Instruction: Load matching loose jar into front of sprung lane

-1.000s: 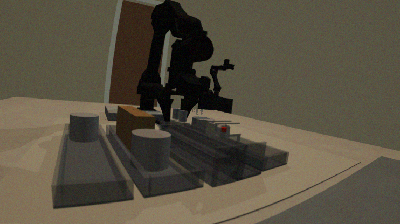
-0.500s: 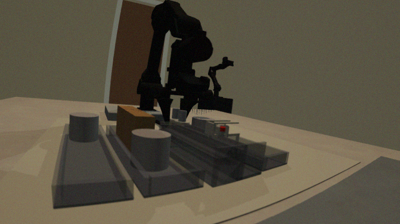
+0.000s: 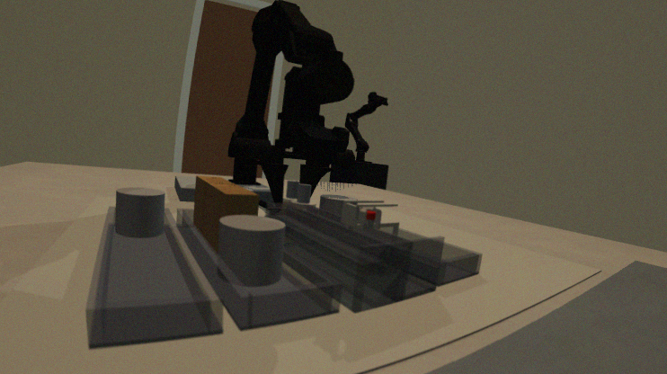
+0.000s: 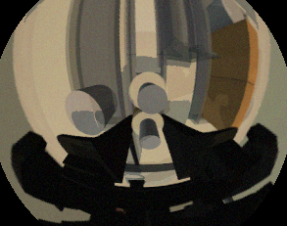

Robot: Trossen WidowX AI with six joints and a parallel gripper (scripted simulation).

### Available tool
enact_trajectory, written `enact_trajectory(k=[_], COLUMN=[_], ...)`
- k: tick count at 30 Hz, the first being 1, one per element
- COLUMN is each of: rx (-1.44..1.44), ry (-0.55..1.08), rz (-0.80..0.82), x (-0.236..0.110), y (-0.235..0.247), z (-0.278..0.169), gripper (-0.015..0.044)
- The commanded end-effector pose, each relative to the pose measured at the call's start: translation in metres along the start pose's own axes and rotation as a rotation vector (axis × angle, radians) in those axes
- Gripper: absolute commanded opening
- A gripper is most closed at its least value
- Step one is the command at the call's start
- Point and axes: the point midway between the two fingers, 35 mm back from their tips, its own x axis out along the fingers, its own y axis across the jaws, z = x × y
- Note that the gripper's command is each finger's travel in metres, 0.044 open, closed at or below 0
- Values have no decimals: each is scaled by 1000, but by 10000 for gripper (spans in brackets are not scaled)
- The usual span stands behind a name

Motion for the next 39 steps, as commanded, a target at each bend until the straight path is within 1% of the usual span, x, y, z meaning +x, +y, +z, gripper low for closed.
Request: enact_trajectory(k=[1,10,11,15,21,27,39], rx=[1,1,1,1,1,1,1], ry=[0,0,0,0,0,0,3], rz=[0,0,0,0,0,0,0], x=[0,0,0,-3,-19,-20,-23], y=[0,0,0,0,0,0,-1], z=[0,0,0,0,0,-2,-39], gripper=[26,263,274,274,274,274,274])
